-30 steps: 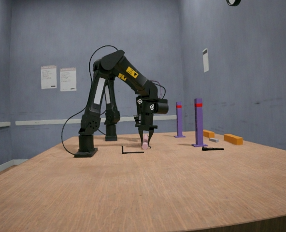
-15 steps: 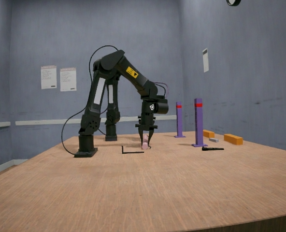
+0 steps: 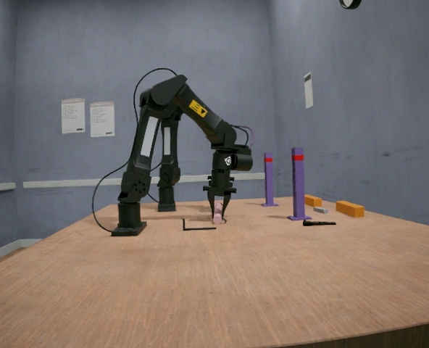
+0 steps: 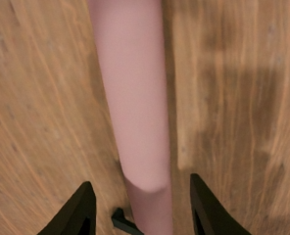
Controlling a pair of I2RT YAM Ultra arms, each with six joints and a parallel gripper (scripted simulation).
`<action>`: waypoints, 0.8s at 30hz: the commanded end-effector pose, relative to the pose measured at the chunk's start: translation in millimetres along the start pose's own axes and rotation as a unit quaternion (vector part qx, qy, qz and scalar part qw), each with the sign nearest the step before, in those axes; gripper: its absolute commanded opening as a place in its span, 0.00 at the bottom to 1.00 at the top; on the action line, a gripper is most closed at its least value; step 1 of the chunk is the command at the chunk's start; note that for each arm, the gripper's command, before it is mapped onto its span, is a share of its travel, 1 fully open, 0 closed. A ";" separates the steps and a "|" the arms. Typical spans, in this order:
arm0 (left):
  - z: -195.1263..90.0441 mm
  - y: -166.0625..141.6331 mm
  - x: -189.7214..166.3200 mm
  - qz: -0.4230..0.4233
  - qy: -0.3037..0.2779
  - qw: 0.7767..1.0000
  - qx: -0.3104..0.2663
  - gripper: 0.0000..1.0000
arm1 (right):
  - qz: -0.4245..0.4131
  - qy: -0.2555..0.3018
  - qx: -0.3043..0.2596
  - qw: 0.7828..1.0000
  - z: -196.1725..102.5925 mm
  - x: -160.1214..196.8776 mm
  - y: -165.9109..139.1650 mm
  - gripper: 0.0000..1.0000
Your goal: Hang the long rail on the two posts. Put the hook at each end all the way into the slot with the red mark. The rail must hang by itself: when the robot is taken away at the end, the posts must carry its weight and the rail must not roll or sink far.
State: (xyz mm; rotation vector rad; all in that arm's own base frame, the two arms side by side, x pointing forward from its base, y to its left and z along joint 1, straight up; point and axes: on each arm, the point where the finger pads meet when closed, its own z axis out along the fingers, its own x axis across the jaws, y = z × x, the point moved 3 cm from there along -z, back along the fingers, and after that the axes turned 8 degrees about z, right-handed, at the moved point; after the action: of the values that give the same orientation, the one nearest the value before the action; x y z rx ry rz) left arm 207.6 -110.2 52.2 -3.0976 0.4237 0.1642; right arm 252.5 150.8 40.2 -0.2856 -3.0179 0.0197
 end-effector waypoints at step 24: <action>24.9 5.0 -1.3 0.000 -0.001 1.000 -0.010 0.48 | 0.000 -0.005 -0.008 1.000 -4.1 0.2 0.0 0.19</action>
State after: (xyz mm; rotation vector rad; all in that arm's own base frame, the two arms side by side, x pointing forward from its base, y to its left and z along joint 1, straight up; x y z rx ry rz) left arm 208.5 -111.2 31.2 -3.1043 0.4197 0.1480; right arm 252.5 150.8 40.2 -0.2856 -3.0179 0.0197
